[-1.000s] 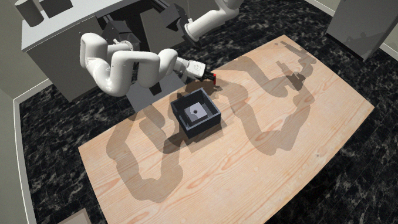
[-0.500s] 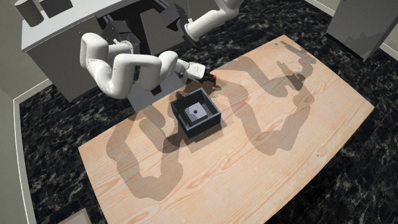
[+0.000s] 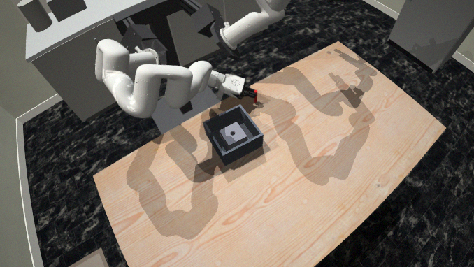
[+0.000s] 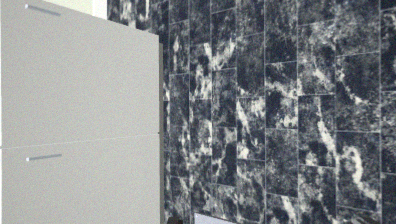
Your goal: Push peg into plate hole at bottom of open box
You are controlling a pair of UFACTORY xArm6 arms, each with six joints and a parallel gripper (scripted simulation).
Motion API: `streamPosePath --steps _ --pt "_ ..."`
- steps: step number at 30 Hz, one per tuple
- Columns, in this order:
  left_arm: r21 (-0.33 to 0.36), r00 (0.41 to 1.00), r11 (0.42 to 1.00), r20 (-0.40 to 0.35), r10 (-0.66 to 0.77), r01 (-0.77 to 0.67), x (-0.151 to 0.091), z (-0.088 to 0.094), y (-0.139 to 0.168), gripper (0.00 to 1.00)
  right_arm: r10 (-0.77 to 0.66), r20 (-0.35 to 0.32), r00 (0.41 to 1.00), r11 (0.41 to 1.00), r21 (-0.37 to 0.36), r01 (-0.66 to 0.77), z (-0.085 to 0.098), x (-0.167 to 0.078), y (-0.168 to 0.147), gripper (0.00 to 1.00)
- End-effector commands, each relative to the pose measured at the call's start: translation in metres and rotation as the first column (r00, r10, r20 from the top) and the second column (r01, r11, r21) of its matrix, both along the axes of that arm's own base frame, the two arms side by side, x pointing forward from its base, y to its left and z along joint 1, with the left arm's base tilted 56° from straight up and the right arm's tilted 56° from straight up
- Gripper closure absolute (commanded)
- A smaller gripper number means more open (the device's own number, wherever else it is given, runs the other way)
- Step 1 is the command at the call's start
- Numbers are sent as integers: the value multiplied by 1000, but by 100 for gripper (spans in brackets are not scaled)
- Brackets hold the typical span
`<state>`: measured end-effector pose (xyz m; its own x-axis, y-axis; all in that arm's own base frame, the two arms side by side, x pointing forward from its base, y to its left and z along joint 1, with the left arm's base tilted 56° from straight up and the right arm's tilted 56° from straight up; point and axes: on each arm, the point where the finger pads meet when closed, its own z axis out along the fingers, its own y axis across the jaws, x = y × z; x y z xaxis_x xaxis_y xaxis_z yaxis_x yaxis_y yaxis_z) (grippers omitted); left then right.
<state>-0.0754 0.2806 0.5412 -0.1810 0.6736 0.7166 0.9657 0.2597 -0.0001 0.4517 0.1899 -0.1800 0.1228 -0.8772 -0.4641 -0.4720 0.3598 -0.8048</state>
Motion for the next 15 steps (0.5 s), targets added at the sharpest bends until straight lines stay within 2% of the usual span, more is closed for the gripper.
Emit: streamPosePath --steps 1,15 --pt "4 1000 1000 -1 0 0 0 2 0 0 2 1 1000 1000 1 -2 0 0 0 100" --pt "4 1000 1000 -1 0 0 0 2 0 0 2 1 1000 1000 1 -2 -3 3 -3 100"
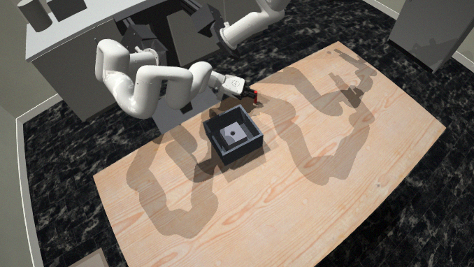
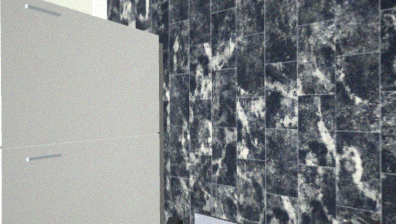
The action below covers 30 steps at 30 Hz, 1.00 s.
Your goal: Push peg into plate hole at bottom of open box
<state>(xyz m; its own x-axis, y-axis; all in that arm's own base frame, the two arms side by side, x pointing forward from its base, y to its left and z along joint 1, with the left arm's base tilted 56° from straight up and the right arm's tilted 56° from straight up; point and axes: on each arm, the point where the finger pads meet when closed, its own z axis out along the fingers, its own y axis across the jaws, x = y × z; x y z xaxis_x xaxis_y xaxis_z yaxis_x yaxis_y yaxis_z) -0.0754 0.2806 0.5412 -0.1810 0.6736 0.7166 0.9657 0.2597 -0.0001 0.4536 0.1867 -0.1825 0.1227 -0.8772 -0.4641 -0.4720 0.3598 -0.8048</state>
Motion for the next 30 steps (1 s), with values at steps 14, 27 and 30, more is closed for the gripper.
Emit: streamPosePath --steps 14,27,30 --pt "4 1000 1000 -1 0 0 0 2 0 0 2 1 1000 1000 1 -2 -3 3 -3 100" --pt "4 1000 1000 -1 0 0 0 2 0 0 2 1 1000 1000 1 -2 -3 3 -4 100" --pt "4 1000 1000 -1 0 0 0 2 0 0 2 1 1000 1000 1 -2 -3 3 -4 100"
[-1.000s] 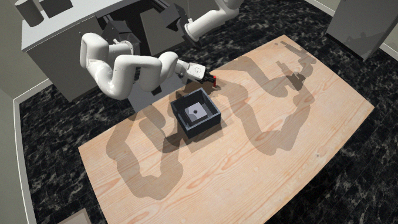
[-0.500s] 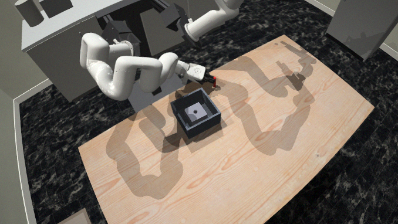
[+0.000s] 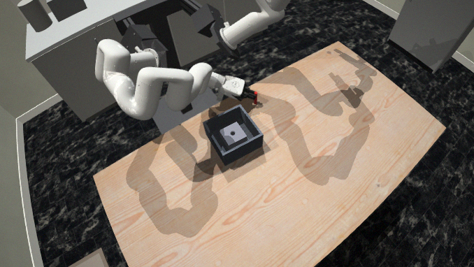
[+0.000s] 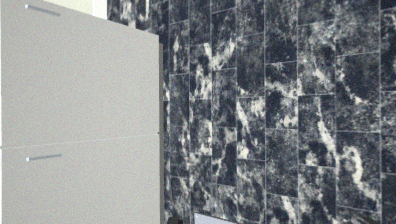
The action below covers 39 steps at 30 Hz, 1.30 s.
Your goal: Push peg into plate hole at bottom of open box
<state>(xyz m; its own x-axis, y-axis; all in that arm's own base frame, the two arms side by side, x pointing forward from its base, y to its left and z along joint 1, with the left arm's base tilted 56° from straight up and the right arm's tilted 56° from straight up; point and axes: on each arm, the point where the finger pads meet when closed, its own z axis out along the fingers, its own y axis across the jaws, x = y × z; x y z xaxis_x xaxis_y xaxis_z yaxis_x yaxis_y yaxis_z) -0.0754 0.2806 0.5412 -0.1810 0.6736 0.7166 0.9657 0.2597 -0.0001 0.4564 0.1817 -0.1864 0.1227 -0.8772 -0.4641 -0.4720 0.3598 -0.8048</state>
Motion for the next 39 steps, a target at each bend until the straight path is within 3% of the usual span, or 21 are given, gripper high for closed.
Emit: streamPosePath --steps 1,2,39 --pt "4 1000 1000 -1 0 0 0 2 0 0 2 1 1000 1000 1 -2 0 0 1 100" --pt "4 1000 1000 -1 0 0 0 2 0 0 2 1 1000 1000 1 -2 0 0 1 56" --pt "4 1000 1000 -1 0 0 0 2 0 0 2 1 1000 1000 1 -2 1 -1 1 56"
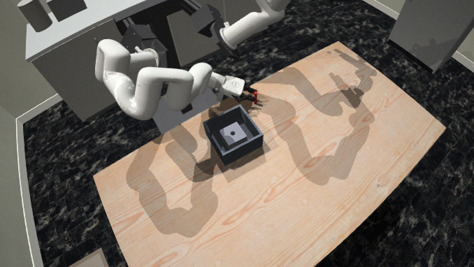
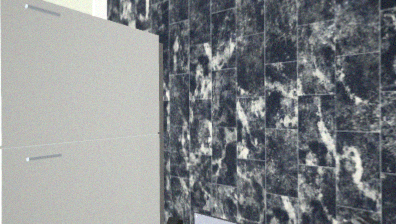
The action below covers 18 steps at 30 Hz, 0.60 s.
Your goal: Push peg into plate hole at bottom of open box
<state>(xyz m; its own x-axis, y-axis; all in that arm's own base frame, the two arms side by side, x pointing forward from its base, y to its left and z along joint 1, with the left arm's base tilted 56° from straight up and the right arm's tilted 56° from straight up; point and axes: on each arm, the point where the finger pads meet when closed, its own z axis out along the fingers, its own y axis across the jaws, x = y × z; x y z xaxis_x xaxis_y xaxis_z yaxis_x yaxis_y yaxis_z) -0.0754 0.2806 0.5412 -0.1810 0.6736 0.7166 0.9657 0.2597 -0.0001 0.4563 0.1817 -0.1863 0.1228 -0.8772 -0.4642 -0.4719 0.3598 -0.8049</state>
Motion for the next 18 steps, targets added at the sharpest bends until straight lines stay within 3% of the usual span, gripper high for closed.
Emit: streamPosePath --steps 1,7,18 --pt "4 1000 1000 -1 0 0 0 2 0 0 2 1 1000 1000 1 -2 1 -2 0 56" --pt "4 1000 1000 -1 0 0 0 2 0 0 2 1 1000 1000 1 -2 5 -10 -3 56" --pt "4 1000 1000 -1 0 0 0 2 0 0 2 0 1000 1000 1 -2 22 -51 -18 56"
